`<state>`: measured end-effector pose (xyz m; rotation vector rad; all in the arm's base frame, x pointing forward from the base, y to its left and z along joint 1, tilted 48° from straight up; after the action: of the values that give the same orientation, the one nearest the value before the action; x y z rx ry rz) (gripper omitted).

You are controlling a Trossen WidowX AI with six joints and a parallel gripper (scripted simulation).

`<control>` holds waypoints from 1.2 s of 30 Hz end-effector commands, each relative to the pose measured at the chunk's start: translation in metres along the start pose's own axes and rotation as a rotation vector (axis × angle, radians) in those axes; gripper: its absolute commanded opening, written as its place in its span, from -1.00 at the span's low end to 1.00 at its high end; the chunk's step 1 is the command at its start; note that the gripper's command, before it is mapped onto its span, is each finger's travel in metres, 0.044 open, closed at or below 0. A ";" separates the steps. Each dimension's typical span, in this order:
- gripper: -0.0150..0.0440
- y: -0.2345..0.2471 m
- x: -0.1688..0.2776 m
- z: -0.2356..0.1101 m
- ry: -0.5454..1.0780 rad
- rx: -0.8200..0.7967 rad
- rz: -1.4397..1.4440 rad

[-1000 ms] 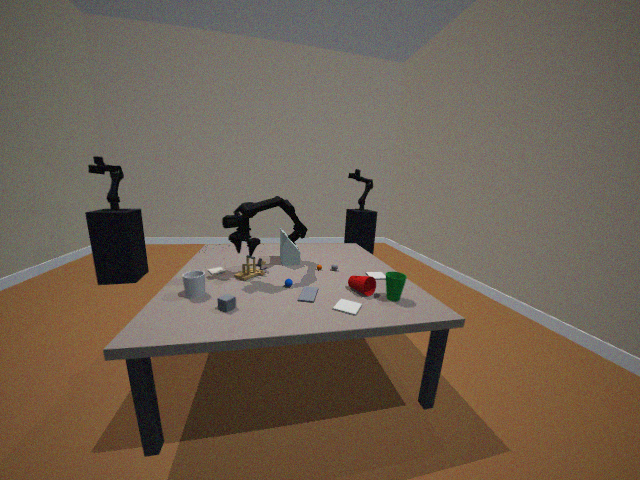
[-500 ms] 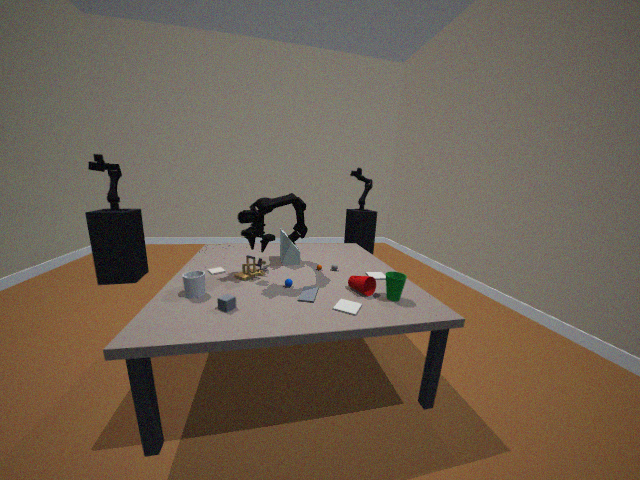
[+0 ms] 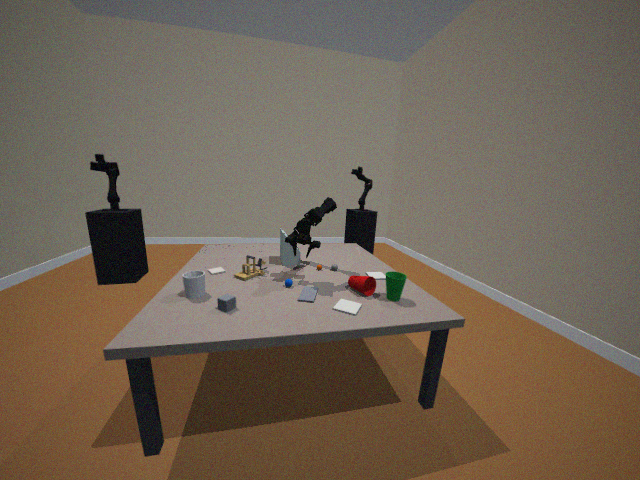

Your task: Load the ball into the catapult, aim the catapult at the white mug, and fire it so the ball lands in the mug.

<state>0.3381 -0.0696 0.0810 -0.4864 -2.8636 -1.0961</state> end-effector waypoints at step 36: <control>0.53 0.100 0.156 0.075 0.034 -0.121 -0.323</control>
<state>0.2267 0.0893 0.1181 0.0078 -2.9295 -1.3251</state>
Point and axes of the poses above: the point midway between the two fingers, 35 mm back from their tips, its own z axis out along the fingers, its own y axis across the jaws, x = y × z, the point moved 7 cm from there along -z, back along the fingers, and after that the axes turned 5 degrees about -z, right-handed, at the moved point
